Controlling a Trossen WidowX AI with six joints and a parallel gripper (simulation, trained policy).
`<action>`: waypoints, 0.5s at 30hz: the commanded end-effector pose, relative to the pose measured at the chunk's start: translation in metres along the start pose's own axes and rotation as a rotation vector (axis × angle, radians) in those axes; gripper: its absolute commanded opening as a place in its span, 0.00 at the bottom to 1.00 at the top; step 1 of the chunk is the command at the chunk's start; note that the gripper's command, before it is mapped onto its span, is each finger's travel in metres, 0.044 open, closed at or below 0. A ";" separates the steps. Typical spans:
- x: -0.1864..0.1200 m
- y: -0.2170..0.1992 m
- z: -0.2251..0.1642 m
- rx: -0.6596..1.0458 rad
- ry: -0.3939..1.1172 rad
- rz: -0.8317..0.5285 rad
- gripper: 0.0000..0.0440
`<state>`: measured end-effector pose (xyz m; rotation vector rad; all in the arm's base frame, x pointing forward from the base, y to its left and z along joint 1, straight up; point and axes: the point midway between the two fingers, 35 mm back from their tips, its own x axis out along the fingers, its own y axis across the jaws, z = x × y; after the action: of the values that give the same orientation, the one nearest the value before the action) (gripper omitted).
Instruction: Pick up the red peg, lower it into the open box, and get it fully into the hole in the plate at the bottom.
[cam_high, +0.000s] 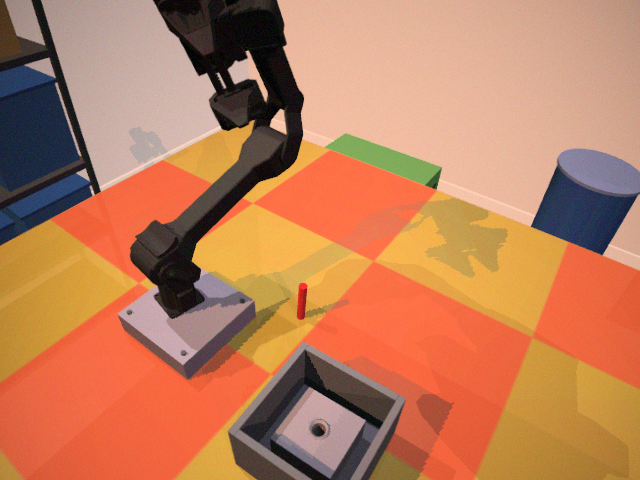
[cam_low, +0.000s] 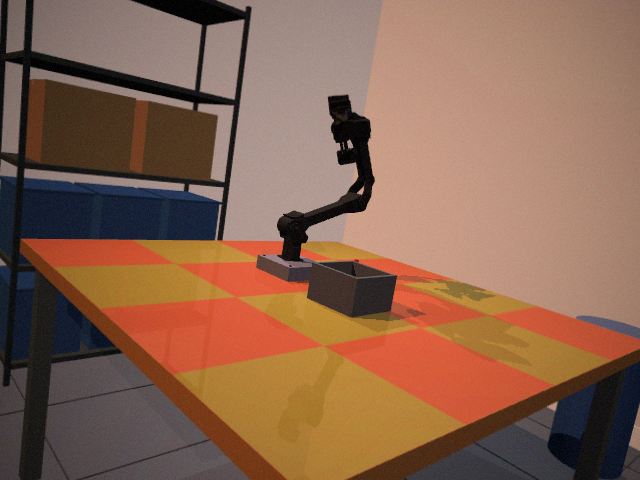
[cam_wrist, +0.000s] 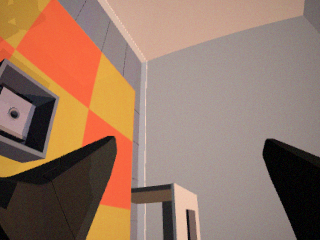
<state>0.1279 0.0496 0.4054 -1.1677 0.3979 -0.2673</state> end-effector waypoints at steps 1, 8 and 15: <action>-0.001 0.001 0.000 0.009 -0.001 0.003 0.96; -0.011 0.011 -0.012 0.214 -0.030 0.082 1.00; -0.013 0.022 -0.026 0.433 -0.031 0.179 1.00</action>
<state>0.1065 0.0474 0.3843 -0.7976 0.3770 -0.1849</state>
